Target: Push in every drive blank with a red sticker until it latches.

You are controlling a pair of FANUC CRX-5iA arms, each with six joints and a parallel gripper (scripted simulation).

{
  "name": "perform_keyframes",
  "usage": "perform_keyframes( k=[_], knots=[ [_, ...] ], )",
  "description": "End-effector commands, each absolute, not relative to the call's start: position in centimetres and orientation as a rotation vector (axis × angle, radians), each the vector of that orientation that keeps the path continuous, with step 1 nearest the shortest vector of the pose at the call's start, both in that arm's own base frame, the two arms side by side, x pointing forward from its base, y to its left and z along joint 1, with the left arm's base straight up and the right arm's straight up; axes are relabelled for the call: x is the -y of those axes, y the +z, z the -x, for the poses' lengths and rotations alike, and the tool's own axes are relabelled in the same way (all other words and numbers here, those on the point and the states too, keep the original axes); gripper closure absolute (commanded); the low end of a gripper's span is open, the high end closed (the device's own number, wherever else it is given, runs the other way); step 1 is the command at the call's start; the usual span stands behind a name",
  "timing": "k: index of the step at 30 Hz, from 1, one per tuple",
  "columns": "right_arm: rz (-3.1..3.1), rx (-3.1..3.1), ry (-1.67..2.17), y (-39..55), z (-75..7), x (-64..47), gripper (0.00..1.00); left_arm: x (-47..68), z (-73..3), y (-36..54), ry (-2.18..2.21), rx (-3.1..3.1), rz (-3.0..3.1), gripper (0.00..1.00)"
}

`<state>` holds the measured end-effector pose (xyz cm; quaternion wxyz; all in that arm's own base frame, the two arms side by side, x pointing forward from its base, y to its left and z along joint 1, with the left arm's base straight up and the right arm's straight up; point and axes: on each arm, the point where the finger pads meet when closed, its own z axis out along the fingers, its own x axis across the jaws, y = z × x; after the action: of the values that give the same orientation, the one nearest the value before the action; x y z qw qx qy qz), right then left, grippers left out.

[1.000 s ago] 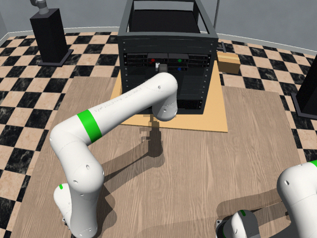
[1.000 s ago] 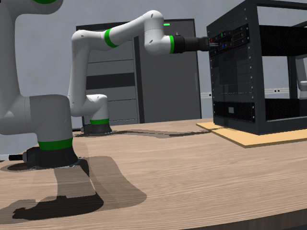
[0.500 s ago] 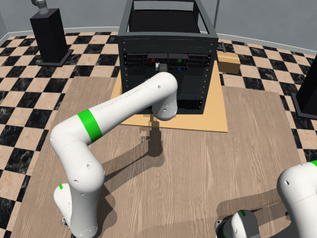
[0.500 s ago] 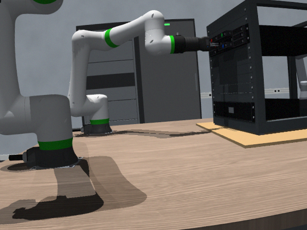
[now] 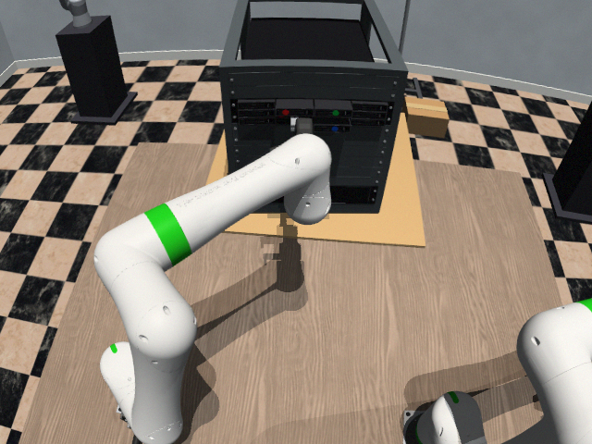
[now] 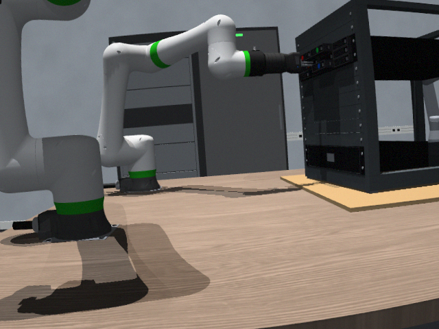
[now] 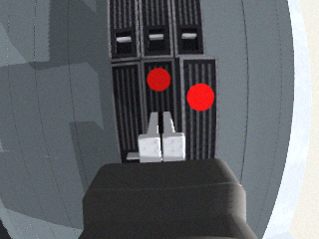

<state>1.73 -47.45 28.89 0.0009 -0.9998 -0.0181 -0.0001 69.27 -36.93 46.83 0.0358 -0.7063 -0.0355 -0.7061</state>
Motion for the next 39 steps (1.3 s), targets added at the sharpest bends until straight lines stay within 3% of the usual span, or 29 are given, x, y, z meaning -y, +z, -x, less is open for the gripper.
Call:
perform_keyframes(
  k=[1,39],
  knots=[
    [3.141,0.057,0.0,28.97,-1.72,47.47,0.0,36.9,-69.32,47.01,-2.172,0.111,2.169,1.0],
    [3.141,0.057,0.0,28.97,-1.72,47.47,0.0,36.84,-69.92,47.02,-2.172,0.111,2.169,1.0]
  ],
)
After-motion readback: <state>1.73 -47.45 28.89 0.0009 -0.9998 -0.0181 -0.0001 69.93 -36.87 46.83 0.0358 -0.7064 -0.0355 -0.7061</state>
